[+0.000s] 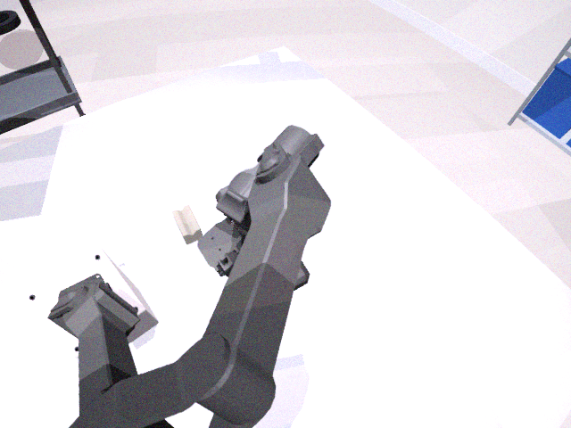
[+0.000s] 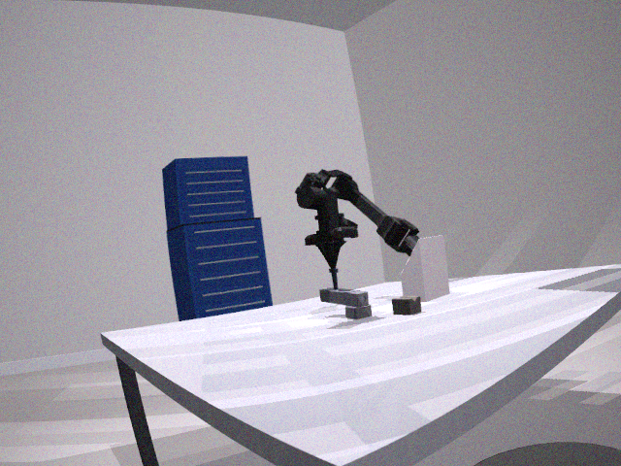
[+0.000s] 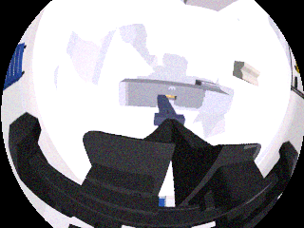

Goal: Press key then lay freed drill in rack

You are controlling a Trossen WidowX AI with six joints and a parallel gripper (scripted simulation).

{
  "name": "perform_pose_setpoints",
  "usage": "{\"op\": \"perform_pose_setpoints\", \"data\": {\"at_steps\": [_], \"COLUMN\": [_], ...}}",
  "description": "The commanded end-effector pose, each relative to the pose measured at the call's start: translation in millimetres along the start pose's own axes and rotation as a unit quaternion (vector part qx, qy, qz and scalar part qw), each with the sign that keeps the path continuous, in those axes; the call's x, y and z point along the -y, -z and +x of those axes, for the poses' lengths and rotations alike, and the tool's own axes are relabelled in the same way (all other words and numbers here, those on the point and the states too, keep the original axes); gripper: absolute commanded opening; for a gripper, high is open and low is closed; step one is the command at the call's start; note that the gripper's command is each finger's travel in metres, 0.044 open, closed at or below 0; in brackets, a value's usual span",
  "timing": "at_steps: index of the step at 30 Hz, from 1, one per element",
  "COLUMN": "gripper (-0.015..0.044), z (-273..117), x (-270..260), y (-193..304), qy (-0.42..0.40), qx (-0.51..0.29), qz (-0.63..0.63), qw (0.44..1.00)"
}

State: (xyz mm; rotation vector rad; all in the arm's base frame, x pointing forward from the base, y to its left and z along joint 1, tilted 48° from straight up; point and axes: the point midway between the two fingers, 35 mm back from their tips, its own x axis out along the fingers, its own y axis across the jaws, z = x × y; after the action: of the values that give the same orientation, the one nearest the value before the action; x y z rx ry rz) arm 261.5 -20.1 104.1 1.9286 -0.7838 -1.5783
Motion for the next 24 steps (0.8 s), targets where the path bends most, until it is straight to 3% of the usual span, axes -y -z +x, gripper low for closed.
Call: {"op": "perform_pose_setpoints", "data": {"at_steps": [1,24], "gripper": [0.0,0.0], "z": [18.9,27.9], "x": [-4.6,-7.0], "y": [-7.4,-7.7], "qy": [-0.013,-0.013], "qx": [0.027,0.027], "qz": [0.001,0.001], "qw": [1.0,1.0]}}
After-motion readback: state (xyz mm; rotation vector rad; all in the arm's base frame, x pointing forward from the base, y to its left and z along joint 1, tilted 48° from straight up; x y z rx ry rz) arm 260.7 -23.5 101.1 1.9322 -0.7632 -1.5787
